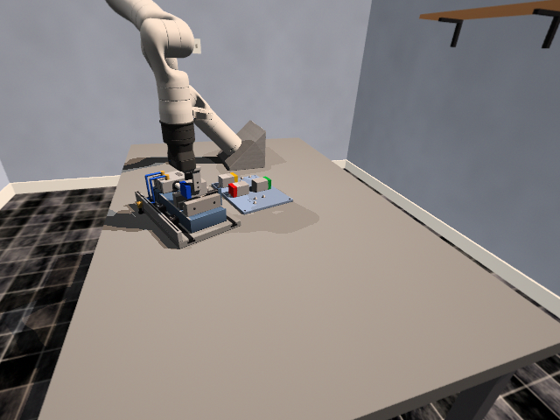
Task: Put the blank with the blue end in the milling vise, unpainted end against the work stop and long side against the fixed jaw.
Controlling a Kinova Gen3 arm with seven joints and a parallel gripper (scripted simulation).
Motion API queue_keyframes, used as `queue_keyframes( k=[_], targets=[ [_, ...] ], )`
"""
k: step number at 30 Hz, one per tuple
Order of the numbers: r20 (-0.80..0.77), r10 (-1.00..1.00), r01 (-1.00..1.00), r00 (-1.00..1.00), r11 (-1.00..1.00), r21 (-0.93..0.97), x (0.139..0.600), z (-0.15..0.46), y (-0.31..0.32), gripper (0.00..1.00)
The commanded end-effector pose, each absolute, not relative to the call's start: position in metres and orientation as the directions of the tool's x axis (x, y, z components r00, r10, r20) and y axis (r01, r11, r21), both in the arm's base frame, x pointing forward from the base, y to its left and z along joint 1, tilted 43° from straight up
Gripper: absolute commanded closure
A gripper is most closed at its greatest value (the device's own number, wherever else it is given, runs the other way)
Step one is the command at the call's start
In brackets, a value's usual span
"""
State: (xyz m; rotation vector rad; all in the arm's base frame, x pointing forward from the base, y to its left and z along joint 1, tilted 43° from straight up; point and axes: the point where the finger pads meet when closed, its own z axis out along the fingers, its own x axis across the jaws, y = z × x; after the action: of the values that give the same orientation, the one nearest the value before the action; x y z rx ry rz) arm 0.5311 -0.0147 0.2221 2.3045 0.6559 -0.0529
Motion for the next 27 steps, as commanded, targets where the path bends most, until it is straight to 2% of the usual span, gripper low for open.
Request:
queue_keyframes(
  k=[1,27],
  targets=[
    [-0.220,0.444,0.472,0.869,-0.605,0.642,0.5316,0.2230,-0.0133,1.00],
    [-0.220,0.444,0.472,0.869,-0.605,0.642,0.5316,0.2246,-0.0117,1.00]
  ],
)
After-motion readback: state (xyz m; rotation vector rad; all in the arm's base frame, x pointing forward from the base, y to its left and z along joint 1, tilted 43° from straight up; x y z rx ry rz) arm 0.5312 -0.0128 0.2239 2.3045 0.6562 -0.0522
